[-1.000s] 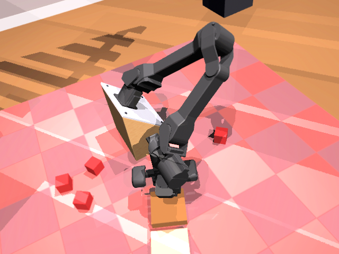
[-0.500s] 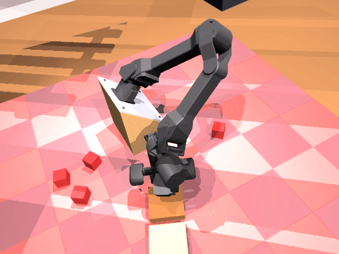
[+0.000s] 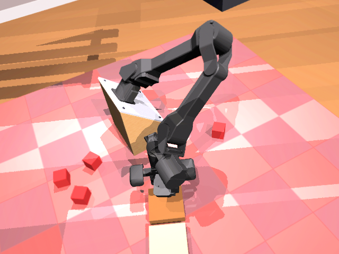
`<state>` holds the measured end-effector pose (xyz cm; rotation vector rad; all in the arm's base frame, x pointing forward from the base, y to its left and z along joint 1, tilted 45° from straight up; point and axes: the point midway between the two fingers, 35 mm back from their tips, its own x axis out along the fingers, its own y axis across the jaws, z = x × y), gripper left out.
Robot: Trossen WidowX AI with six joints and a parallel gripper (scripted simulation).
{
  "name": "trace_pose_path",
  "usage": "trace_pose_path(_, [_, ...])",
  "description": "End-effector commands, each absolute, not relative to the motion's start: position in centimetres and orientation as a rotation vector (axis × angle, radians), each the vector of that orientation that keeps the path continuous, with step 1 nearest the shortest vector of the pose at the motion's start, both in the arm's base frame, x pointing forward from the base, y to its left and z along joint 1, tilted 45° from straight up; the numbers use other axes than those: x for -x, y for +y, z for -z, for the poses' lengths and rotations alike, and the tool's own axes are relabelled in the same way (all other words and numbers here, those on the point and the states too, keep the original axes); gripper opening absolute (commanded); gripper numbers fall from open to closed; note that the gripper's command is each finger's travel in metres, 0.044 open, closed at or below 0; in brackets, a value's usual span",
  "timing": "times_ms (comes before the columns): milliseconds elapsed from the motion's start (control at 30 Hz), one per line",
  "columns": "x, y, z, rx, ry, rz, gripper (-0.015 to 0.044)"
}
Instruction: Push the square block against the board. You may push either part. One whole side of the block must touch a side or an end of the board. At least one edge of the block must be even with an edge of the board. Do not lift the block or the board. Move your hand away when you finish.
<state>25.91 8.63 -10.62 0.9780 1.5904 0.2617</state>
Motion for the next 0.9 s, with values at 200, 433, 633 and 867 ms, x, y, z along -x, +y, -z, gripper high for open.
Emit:
trace_pose_path(200, [-24.4,9.2,10.1,-0.982,1.590,-0.257,0.0000])
trace_pose_path(433, [-23.4,9.6,9.7,-0.982,1.591,-0.257,0.0000])
trace_pose_path(633, [-22.5,9.9,9.5,-0.983,1.592,-0.257,0.0000])
trace_pose_path(867, [-22.6,7.3,7.3,-0.977,1.592,-0.254,0.0000])
